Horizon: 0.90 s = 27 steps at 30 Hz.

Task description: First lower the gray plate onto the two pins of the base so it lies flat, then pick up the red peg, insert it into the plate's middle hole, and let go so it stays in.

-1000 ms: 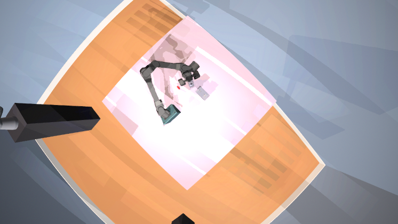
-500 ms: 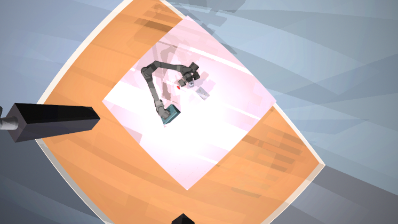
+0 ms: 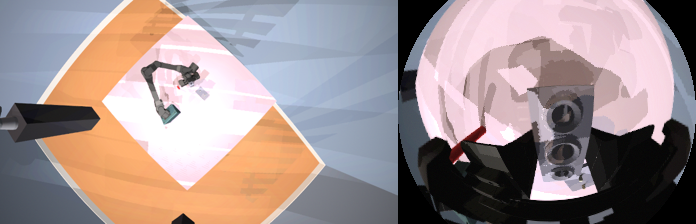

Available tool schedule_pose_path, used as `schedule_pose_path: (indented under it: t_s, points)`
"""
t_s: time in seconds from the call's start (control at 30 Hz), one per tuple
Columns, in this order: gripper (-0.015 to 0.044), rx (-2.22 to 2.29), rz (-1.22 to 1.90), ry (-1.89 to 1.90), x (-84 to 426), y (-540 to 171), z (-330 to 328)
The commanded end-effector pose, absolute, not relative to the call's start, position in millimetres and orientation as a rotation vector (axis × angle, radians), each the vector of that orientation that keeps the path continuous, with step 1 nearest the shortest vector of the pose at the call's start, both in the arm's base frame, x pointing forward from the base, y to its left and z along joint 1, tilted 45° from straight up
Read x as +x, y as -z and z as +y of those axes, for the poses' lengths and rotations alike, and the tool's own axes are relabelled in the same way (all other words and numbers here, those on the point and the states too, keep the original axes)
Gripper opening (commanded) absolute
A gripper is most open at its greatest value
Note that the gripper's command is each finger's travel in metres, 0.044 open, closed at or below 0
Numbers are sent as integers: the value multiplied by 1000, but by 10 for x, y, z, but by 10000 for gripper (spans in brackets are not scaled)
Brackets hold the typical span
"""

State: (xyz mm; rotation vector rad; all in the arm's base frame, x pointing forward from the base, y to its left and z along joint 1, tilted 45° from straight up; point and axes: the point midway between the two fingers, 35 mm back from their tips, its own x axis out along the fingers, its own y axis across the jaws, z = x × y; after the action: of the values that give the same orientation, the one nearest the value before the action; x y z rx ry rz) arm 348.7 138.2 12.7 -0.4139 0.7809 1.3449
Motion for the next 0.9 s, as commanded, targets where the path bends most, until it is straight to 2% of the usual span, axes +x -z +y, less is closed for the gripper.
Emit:
schedule_pose_path:
  t_s: [0.0,0.17,0.3,0.87]
  points:
    - [125,-411,785,-1341,3488,-123,1379]
    - [91,-411,785,-1341,3488,-123,1379]
    - [0,-413,786,-1341,3494,-152,1345]
    - [0,-421,793,-1337,3508,-506,954]
